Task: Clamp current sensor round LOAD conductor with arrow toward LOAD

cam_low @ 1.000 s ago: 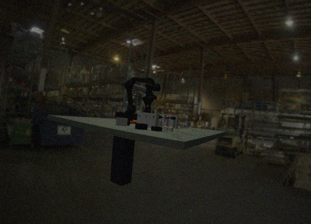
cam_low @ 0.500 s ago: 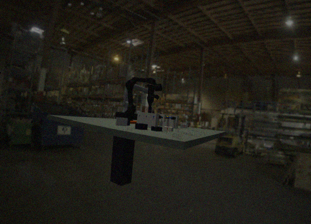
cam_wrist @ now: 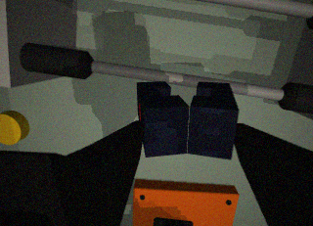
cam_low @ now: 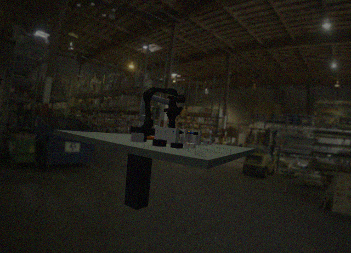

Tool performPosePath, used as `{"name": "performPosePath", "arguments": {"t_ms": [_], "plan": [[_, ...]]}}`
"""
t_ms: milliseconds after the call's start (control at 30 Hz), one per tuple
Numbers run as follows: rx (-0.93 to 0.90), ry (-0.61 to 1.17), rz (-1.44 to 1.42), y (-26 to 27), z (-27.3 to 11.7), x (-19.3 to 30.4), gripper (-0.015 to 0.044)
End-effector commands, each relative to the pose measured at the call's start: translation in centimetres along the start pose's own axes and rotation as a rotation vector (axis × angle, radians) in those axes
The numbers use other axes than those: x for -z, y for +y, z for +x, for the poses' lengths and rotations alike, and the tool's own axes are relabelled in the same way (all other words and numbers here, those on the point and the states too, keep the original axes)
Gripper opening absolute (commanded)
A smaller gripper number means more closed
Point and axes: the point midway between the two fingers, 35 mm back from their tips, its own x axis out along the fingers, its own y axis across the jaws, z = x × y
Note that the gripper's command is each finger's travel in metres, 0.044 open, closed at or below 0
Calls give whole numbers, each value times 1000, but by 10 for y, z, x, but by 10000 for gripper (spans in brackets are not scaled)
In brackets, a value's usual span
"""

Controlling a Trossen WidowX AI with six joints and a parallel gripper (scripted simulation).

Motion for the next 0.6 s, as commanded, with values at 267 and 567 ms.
{"name": "performPosePath", "arguments": {"t_ms": [267, 567], "plan": [[-1, -48, 386, 6, -2, -19, 0], [-15, -72, 681, 12, -1, -31, 0]]}}
